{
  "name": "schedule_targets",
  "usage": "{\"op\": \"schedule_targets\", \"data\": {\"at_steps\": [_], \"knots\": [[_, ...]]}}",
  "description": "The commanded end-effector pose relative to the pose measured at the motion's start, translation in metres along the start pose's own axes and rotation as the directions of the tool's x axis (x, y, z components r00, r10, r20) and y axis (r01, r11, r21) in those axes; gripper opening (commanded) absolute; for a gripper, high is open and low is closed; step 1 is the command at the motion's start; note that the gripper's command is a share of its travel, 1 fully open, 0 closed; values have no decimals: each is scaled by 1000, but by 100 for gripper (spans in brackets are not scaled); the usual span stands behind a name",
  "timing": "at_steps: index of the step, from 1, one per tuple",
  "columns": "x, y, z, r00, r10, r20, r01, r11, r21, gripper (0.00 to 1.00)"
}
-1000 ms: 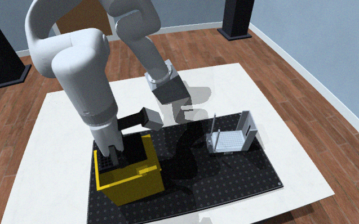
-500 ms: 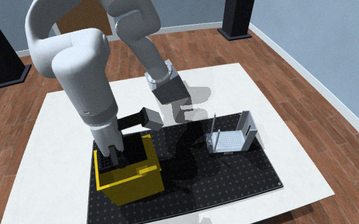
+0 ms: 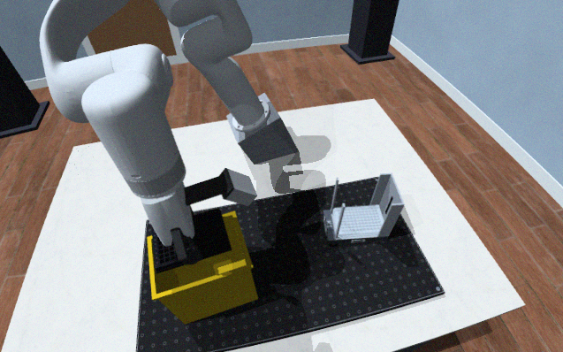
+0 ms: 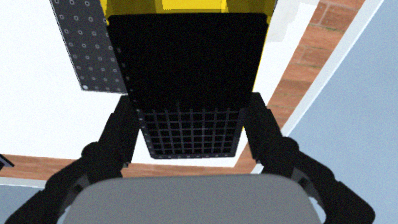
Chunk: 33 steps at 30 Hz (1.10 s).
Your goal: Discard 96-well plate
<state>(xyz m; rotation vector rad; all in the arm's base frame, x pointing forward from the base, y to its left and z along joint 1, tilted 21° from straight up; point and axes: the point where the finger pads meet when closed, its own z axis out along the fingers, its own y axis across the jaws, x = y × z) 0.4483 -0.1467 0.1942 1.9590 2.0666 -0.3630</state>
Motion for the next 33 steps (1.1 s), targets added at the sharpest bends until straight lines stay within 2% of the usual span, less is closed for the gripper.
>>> {"op": "schedule_targets", "data": {"at_steps": [1, 12, 33], "knots": [[0, 1, 1, 1000, 0, 1, 0, 1000, -4, 0], [0, 1, 16, 1000, 0, 1, 0, 1000, -4, 0], [0, 1, 17, 1000, 0, 1, 0, 1000, -4, 0]]}}
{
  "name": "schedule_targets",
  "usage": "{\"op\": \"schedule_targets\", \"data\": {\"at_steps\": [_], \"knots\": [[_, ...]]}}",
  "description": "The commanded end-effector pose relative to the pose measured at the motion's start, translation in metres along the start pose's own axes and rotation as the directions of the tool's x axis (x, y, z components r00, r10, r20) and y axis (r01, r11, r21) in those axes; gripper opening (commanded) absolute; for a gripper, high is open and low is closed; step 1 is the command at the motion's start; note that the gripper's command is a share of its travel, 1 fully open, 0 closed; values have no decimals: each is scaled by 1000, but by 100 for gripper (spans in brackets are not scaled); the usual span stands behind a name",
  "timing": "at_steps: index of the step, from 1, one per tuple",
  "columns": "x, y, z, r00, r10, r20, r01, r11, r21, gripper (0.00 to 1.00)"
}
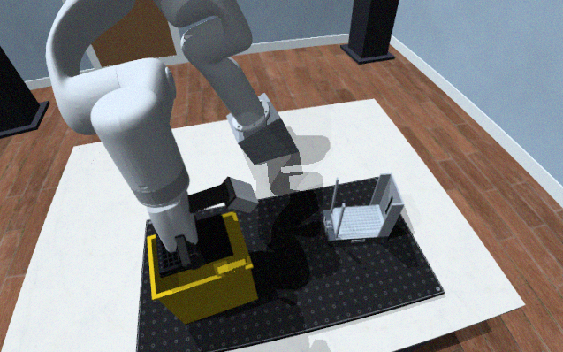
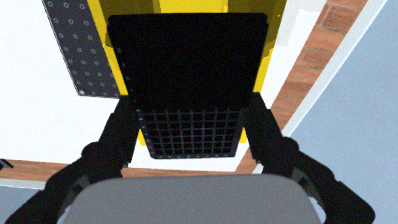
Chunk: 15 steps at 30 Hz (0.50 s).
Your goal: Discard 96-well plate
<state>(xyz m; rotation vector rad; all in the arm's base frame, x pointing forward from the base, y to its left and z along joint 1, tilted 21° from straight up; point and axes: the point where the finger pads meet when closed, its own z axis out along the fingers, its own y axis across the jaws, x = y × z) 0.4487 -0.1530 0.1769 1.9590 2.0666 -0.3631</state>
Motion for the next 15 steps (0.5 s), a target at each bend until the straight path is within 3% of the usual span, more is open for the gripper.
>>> {"op": "schedule_targets", "data": {"at_steps": [1, 15], "knots": [[0, 1, -1, 1000, 0, 1, 0, 1000, -4, 0], [0, 1, 1, 1000, 0, 1, 0, 1000, -4, 0]]}}
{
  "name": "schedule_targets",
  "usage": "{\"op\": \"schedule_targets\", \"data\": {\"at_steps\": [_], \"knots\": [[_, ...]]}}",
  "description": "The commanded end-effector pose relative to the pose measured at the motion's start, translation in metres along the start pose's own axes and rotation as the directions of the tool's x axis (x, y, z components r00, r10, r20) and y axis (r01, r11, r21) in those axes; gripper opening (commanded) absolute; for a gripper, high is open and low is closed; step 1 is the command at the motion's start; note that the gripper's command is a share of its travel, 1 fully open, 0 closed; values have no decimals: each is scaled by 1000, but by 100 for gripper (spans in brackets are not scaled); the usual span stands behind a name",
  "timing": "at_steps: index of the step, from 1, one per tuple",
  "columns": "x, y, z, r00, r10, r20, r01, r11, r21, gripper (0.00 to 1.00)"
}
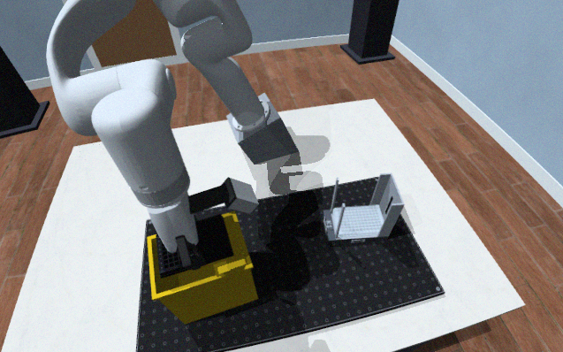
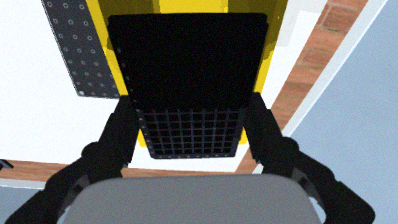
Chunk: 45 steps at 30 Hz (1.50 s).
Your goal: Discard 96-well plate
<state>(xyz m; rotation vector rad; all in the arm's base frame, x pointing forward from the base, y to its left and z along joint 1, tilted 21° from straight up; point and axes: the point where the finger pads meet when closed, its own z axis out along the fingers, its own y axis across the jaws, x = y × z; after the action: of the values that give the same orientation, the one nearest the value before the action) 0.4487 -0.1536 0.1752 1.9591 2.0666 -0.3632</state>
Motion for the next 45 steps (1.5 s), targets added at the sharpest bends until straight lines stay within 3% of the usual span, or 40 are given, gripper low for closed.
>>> {"op": "schedule_targets", "data": {"at_steps": [1, 45], "knots": [[0, 1, -1, 1000, 0, 1, 0, 1000, -5, 0], [0, 1, 5, 1000, 0, 1, 0, 1000, -5, 0]]}}
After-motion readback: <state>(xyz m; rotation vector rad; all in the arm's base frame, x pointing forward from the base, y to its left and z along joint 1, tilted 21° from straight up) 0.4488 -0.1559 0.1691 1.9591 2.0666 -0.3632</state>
